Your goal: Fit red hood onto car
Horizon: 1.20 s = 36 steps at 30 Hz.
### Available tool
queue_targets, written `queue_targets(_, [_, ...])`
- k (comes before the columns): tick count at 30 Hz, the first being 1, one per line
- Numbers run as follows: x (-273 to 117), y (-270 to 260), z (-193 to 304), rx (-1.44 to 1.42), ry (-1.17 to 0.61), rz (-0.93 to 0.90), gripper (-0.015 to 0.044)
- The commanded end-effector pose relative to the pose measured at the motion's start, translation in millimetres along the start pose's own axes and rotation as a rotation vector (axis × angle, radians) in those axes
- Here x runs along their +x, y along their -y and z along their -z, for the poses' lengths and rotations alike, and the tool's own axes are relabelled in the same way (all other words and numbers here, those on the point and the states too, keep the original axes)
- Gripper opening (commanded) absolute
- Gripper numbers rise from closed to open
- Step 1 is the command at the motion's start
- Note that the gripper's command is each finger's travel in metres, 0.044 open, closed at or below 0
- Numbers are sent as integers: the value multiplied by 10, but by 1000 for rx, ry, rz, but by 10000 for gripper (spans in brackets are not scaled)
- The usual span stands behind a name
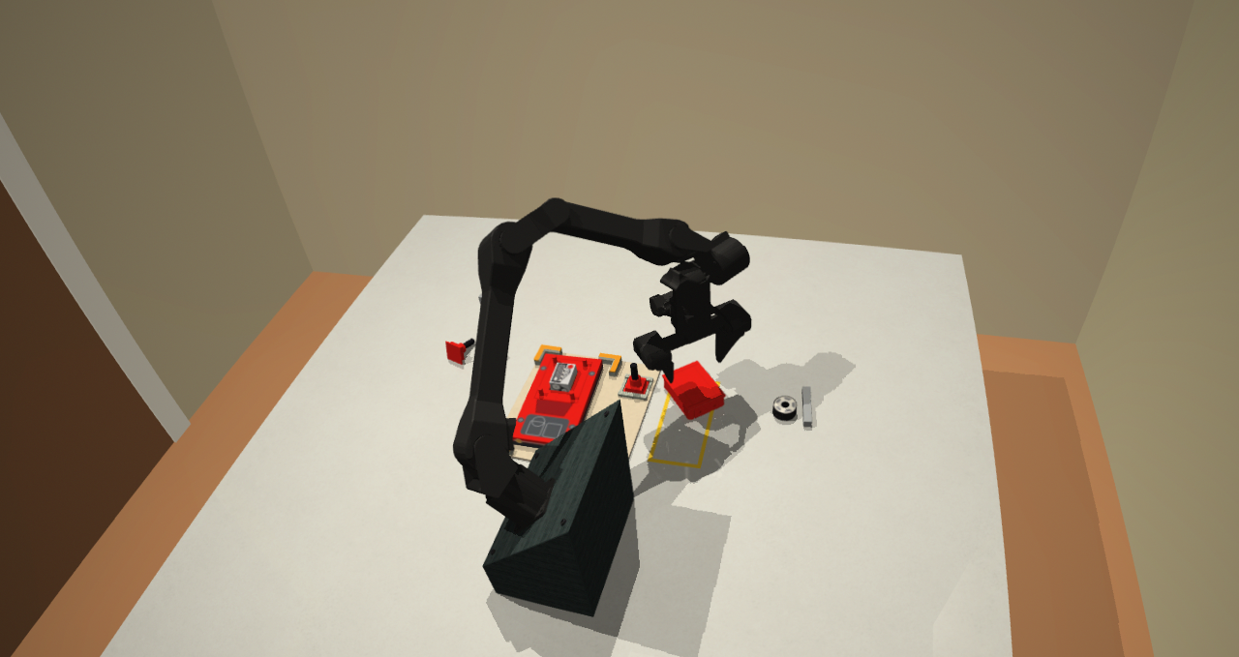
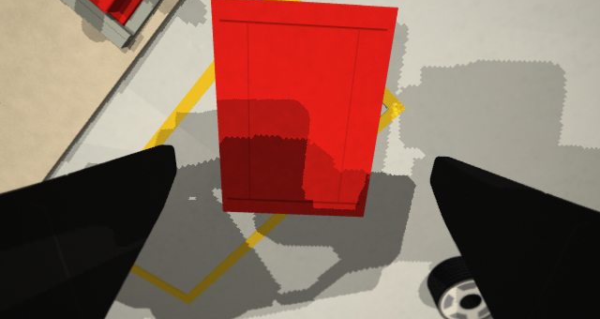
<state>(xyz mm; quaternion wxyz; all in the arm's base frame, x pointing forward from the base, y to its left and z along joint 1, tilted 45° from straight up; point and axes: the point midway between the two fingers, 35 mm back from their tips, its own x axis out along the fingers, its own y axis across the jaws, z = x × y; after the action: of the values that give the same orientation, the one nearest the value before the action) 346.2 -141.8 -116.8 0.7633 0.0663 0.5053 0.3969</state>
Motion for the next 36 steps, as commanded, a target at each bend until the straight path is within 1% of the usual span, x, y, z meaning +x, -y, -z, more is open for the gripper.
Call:
queue_targets(1, [34, -2, -6, 4, 4, 0, 440])
queue_targets(36, [325, -26, -24, 4, 5, -3, 440])
